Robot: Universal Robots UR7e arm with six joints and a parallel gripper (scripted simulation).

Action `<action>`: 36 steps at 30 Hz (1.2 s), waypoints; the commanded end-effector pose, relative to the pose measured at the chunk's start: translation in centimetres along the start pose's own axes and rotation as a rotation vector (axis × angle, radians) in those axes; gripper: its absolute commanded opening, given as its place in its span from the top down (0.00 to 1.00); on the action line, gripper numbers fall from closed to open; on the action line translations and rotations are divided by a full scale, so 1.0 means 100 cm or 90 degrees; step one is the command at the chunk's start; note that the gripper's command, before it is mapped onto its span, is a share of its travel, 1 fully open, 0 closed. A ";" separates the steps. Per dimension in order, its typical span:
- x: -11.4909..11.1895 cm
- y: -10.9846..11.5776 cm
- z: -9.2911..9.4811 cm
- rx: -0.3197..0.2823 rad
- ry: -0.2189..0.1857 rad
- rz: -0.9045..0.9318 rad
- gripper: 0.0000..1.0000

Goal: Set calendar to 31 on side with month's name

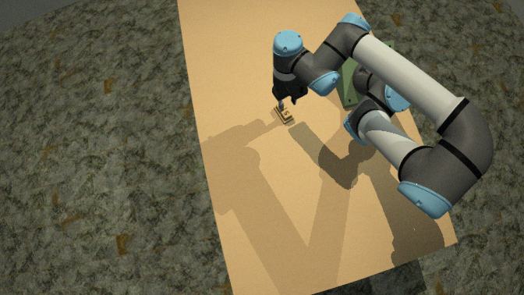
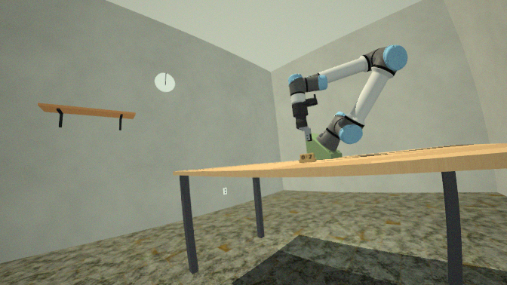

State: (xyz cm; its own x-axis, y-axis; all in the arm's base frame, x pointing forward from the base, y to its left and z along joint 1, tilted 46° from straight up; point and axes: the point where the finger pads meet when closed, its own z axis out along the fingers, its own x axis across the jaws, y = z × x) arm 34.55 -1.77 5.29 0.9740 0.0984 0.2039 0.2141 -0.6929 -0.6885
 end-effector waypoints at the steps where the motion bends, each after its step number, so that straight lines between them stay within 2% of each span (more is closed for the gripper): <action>1: -0.001 -0.001 0.004 0.003 -0.001 0.001 0.10; 11: -0.001 -0.001 0.011 0.004 -0.001 0.001 0.10; 36: -0.001 -0.001 0.044 0.004 -0.001 0.001 0.10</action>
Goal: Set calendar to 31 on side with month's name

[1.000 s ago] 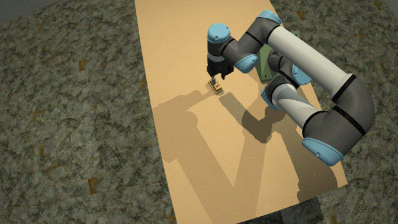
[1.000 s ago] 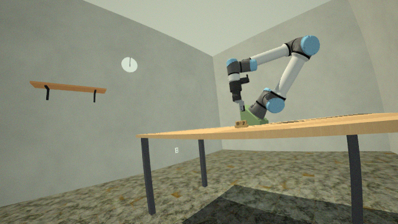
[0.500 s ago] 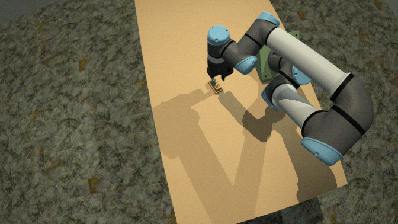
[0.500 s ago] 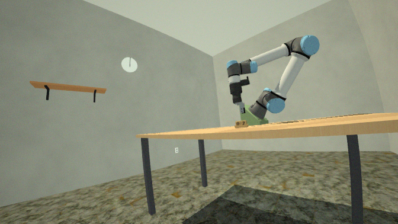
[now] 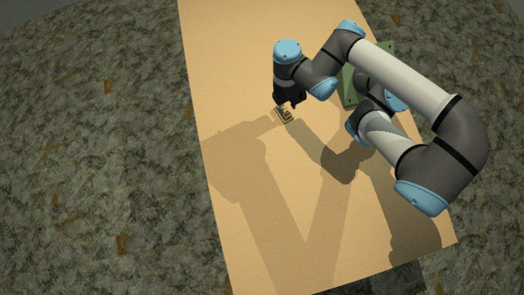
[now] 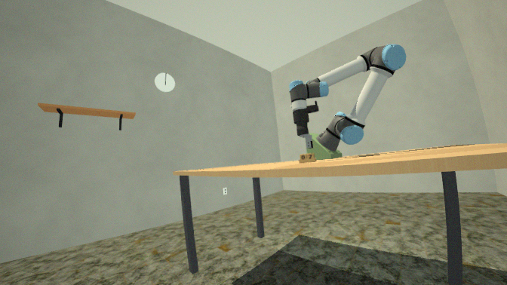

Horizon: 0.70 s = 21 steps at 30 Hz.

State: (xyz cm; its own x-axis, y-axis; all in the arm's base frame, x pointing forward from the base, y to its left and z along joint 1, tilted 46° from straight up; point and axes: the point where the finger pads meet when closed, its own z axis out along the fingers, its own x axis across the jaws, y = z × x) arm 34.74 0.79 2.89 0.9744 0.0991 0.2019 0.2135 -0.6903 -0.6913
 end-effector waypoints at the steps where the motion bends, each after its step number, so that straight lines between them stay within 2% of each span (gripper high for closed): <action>1: 0.000 -0.001 0.011 0.001 0.000 0.001 0.10; 21: 0.000 0.000 0.019 0.000 0.001 0.000 0.10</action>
